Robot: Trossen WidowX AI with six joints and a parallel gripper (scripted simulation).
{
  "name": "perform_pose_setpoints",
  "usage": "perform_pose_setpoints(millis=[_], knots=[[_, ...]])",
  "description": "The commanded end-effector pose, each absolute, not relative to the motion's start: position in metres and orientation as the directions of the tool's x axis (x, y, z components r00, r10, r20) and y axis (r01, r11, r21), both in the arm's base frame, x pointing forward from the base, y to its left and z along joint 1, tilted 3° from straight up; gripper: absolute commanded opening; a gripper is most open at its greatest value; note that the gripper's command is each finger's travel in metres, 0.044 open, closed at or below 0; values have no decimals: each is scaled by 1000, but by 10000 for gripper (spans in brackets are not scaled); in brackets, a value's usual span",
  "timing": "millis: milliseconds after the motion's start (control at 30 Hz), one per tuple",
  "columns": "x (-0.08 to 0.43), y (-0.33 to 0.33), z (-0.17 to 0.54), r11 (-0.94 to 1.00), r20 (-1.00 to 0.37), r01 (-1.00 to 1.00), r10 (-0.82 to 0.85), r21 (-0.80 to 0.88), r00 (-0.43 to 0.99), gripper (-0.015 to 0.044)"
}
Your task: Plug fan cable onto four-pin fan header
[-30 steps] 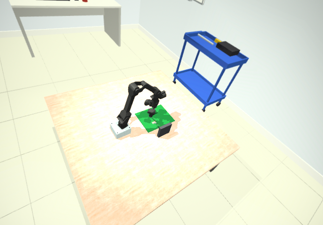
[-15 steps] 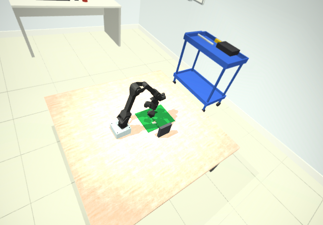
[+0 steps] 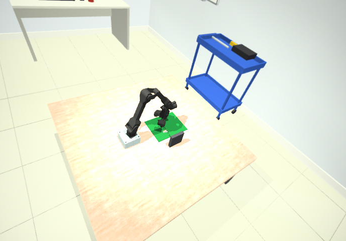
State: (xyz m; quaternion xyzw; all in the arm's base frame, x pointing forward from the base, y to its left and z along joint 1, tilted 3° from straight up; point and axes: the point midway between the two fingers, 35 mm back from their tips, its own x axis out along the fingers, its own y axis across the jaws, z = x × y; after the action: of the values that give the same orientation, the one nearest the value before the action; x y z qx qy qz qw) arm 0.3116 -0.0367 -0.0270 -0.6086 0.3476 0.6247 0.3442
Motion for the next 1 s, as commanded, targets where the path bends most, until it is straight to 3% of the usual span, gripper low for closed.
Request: perform_pose_setpoints(millis=[0,433,700,967], knots=[[312,-37,-27,-521,-1000,-853,7,15,-22,361],[312,-37,-27,-521,-1000,-853,7,15,-22,20],[313,-37,20,-526,-1000,-850,10,16,-25,0],[313,-40,22,-450,-1000,-893,10,18,-25,0]])
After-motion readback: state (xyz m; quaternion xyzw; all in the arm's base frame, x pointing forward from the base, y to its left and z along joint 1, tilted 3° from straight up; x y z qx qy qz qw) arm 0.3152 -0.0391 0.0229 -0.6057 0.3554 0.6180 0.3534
